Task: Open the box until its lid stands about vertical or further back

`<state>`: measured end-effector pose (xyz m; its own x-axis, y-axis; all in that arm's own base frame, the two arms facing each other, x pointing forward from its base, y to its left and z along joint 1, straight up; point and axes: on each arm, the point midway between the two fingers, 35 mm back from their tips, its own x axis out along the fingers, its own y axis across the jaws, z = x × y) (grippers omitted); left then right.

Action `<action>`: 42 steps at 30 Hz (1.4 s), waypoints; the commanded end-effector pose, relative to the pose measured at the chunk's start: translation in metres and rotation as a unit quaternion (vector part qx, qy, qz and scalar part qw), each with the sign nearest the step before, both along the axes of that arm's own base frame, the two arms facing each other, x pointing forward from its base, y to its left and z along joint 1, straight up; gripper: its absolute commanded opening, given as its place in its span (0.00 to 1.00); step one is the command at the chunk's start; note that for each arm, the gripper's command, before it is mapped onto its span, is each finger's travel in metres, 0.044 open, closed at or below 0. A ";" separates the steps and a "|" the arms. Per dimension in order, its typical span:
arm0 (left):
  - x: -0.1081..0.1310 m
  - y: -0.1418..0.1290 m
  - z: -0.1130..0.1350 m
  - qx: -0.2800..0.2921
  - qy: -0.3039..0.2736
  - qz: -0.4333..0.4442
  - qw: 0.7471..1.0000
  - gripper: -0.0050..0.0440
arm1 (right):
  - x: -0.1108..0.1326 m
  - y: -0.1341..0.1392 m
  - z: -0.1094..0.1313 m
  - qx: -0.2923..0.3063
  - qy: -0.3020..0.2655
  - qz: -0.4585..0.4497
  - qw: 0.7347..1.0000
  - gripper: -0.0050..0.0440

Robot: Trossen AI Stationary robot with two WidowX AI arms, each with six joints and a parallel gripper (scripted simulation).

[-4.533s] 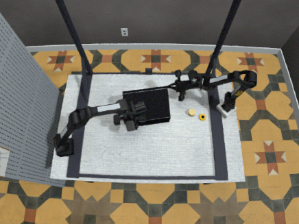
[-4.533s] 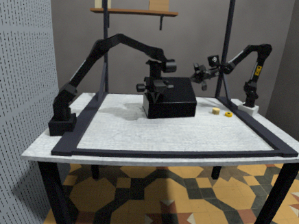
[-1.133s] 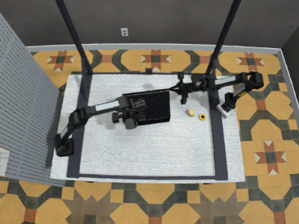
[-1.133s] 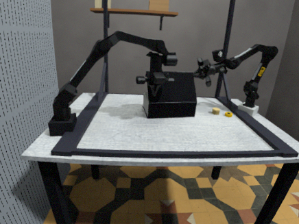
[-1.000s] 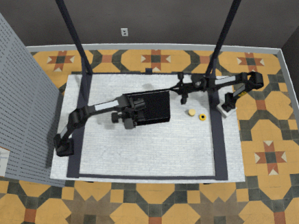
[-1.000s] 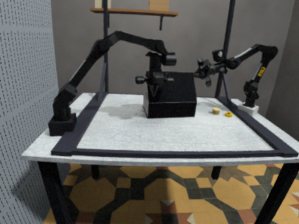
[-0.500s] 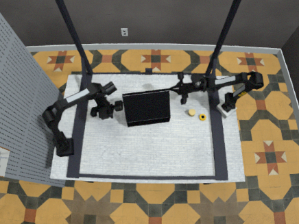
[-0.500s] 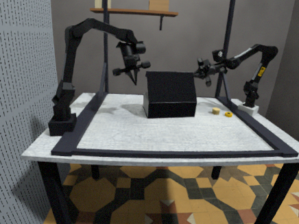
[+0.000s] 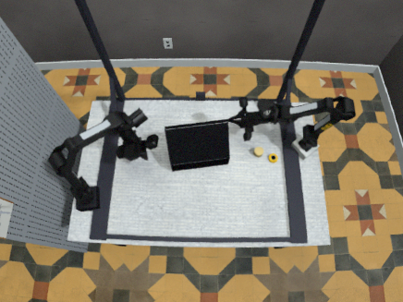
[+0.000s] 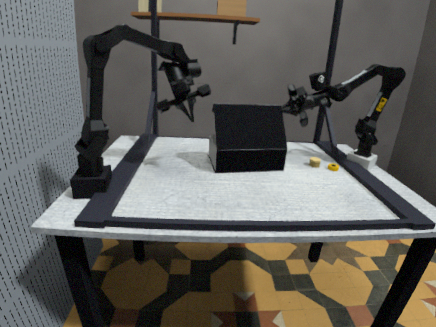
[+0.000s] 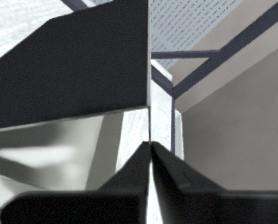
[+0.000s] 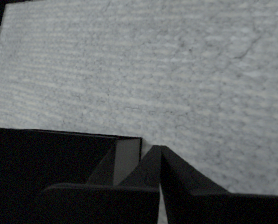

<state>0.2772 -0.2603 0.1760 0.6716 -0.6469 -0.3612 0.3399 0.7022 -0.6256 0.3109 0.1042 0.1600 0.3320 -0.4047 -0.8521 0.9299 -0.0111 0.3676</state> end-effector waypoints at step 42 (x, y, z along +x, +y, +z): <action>0.001 -0.001 0.009 -0.008 -0.010 -0.001 1.000 0.11 | 0.004 0.167 -0.037 0.007 -0.005 0.004 1.000 0.30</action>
